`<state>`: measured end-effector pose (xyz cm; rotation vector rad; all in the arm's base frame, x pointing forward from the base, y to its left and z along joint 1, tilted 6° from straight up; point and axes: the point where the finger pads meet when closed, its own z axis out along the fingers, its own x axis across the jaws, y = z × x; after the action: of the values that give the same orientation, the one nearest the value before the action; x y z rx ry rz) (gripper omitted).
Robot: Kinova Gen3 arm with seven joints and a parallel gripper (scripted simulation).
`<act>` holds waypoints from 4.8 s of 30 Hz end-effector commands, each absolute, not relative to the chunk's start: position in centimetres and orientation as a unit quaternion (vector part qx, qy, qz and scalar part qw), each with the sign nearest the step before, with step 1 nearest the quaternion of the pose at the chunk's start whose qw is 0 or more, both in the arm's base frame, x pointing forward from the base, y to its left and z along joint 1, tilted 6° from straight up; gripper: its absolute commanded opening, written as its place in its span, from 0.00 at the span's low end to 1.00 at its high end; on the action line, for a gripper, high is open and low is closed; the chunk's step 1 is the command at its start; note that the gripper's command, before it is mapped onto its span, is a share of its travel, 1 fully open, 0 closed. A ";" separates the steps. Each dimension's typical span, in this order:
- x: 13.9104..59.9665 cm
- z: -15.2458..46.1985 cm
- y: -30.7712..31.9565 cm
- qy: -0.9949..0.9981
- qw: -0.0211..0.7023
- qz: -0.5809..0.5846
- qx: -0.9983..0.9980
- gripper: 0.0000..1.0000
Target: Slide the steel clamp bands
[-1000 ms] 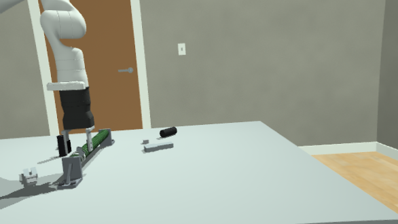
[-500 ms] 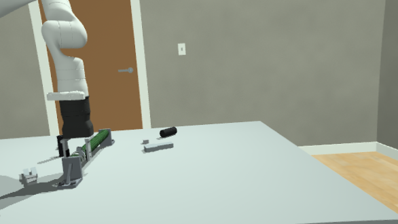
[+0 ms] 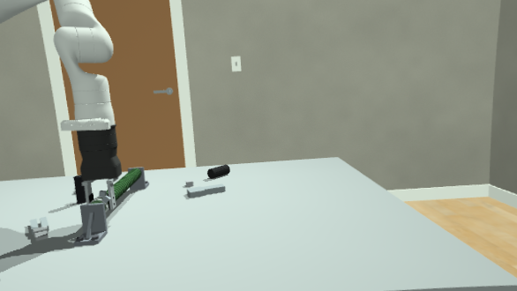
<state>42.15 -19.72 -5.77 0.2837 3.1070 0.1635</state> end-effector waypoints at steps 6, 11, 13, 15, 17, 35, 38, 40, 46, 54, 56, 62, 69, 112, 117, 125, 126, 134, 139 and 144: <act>42.2 -5.7 -19.8 0.994 0.010 0.052 0.091 0.75; 42.2 -5.7 -19.8 0.994 0.010 0.052 0.091 0.75; 42.2 -5.7 -19.8 0.994 0.010 0.052 0.091 0.75; 42.2 -5.7 -19.8 0.994 0.010 0.052 0.091 0.75; 42.2 -5.7 -19.8 0.994 0.010 0.052 0.091 0.75; 42.2 -5.6 -19.8 0.994 0.010 0.052 0.091 0.75; 42.2 -5.6 -19.8 0.994 0.010 0.052 0.091 0.75; 42.2 -5.6 -19.8 0.994 0.010 0.052 0.091 0.75; 42.3 -5.6 -19.6 0.994 0.010 0.052 0.091 0.75; 42.3 -5.5 -19.1 0.994 0.010 0.052 0.091 0.75; 42.4 -5.5 -18.9 0.994 0.010 0.052 0.091 0.75; 42.6 -5.4 -18.0 0.994 0.010 0.052 0.091 0.75; 42.7 -5.3 -17.0 0.994 0.010 0.052 0.091 0.75; 44.1 -4.5 -9.4 0.994 0.010 0.052 0.091 0.75; 44.2 -4.5 -9.2 0.994 0.010 0.052 0.091 0.75; 44.2 -4.5 -9.0 0.994 0.010 0.052 0.091 0.75; 44.2 -4.5 -9.0 0.994 0.010 0.052 0.091 0.75; 44.2 -4.5 -9.0 0.994 0.010 0.052 0.091 1.00; 44.2 -4.5 -9.0 0.994 0.010 0.052 0.091 1.00; 44.2 -4.5 -9.0 0.994 0.010 0.052 0.091 1.00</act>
<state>44.14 -8.98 -4.53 0.2838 3.1071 0.1628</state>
